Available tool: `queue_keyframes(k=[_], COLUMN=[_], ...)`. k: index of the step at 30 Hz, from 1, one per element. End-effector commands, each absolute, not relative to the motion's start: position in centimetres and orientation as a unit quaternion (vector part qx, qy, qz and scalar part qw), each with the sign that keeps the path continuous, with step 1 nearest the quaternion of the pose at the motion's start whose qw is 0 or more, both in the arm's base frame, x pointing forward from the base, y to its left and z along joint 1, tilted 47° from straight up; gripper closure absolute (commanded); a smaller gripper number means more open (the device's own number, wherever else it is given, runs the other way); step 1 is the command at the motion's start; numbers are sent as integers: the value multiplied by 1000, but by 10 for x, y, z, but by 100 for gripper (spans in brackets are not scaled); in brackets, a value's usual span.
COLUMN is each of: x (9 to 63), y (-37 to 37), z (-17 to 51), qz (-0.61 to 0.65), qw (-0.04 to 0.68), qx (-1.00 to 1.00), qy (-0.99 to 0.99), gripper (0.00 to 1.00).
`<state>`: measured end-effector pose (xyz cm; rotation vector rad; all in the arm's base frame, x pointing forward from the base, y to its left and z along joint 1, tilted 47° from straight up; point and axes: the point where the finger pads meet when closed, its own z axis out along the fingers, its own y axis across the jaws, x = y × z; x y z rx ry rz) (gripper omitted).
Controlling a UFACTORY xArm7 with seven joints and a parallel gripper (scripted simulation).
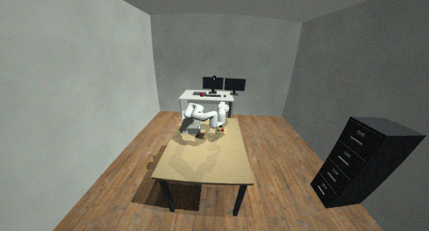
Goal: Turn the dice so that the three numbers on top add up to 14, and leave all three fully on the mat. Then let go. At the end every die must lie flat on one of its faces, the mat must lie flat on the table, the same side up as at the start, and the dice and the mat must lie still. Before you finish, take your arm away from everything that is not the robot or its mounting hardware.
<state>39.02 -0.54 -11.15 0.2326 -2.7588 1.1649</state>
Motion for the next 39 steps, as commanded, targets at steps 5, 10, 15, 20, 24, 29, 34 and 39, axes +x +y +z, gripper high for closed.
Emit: queue_keyframes(k=[5, 10, 15, 20, 24, 29, 34, 39], x=[394, 396, 398, 399, 402, 404, 405, 405], y=[0, 2, 3, 4, 6, 8, 8, 9], z=[-113, -114, -115, -115, -116, -116, -116, -116], qz=[394, 394, 391, 389, 382, 375, 372, 371], qw=[10, -23, -50, -69, -100, -124, -133, -135], qx=[-38, -106, -161, -200, -261, -308, -327, -330], qy=[-918, -913, -905, -897, -881, -866, -859, -858], gripper=[0, 0, 0, 0, 0, 0, 0, 0])
